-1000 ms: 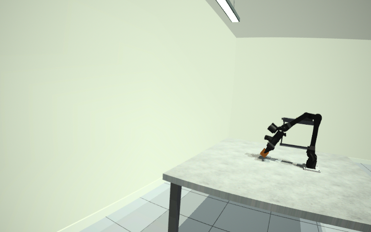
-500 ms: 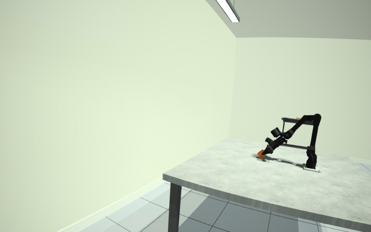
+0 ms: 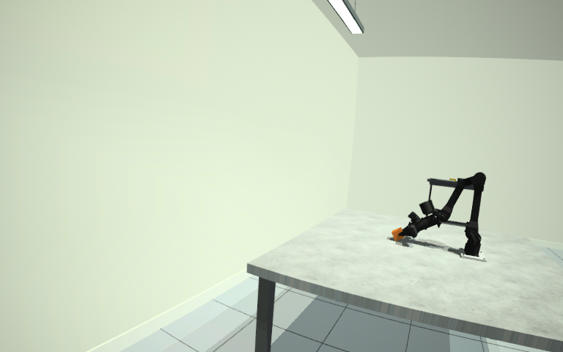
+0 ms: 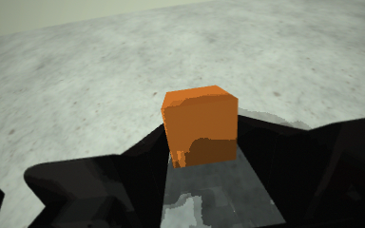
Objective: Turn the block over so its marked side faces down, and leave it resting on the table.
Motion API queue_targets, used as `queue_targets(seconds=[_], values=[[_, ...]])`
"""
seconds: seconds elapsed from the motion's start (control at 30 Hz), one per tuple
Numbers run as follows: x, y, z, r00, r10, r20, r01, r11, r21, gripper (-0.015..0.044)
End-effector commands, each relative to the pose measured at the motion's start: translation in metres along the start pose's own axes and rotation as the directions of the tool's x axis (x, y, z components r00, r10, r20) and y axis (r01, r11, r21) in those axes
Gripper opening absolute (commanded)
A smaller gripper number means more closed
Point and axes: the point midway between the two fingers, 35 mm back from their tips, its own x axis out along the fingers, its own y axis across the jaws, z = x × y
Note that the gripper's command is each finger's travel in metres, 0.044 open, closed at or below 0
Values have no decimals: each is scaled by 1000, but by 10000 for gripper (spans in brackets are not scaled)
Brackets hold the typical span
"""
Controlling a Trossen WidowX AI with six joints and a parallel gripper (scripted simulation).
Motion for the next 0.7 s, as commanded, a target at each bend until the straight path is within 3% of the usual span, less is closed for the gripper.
queue_targets(seconds=[0.0, 0.57, 0.67], values=[[-3, 2, -3, 1000, 6, 29, -6, 1000, 2, 0], [-6, 2, 0, 998, 6, 58, -6, 1000, 2, 0], [-6, 2, 0, 998, 6, 58, -6, 1000, 2, 79]])
